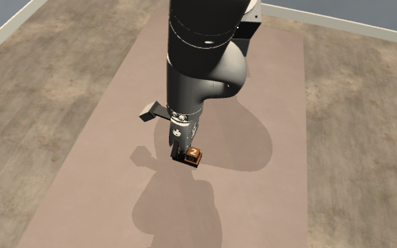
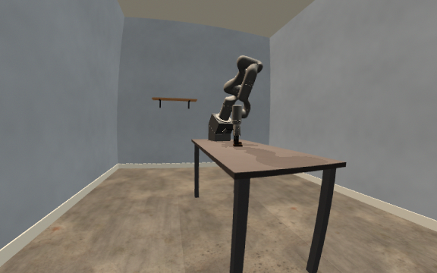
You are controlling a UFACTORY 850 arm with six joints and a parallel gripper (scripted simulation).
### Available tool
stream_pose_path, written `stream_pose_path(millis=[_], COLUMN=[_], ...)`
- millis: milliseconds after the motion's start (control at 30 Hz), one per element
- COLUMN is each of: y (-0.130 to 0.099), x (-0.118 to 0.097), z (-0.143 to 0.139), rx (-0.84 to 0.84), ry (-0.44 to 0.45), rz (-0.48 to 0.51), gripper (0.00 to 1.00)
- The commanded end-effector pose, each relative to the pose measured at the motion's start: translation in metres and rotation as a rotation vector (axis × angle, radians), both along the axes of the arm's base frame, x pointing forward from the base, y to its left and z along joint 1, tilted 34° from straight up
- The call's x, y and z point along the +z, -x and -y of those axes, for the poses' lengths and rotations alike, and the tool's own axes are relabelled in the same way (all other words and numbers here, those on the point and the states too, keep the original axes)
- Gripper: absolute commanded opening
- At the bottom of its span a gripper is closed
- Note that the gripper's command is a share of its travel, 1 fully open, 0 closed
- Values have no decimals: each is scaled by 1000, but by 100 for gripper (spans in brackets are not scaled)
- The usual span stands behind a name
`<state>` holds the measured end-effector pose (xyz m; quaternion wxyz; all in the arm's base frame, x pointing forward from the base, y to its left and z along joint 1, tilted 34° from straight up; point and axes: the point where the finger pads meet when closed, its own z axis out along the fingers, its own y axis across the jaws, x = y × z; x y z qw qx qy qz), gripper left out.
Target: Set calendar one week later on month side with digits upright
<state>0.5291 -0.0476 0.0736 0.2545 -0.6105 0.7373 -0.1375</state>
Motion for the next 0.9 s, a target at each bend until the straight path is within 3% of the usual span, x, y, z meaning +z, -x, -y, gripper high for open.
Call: stream_pose_path(millis=[0, 733, 767, 867], y=[0, 0, 0, 0], x=[0, 0, 0, 0], z=[0, 0, 0, 0], rx=[0, 0, 0, 0], ry=[0, 0, 0, 0], rz=[1, 1, 1, 1], gripper=[47, 47, 27, 27])
